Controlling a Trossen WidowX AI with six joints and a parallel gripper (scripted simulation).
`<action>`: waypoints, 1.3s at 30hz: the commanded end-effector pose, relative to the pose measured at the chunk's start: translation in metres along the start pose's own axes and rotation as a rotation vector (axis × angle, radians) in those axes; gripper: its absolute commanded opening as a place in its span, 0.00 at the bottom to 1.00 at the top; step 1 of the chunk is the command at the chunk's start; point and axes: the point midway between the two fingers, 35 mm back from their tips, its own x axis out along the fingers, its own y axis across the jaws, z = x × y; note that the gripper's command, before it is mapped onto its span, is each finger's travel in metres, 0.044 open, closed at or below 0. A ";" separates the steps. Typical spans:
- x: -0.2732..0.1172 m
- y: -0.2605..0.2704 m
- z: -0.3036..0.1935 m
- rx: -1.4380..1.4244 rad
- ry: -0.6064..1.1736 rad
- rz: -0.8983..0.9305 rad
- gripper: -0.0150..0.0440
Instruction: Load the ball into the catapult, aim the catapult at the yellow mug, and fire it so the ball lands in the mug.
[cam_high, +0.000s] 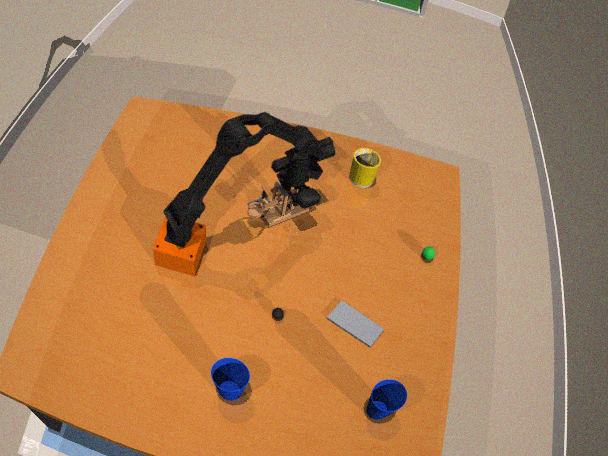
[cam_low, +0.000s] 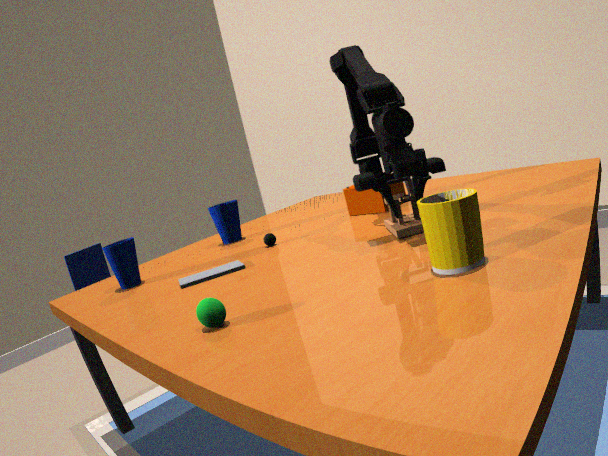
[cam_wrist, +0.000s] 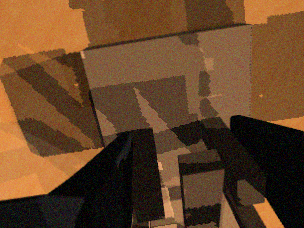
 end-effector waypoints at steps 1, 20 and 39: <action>-0.001 0.000 0.000 0.000 -0.001 0.000 0.25; -0.011 0.000 0.001 0.000 -0.001 0.000 0.92; -0.149 -0.001 -0.004 -0.003 -0.033 0.001 1.00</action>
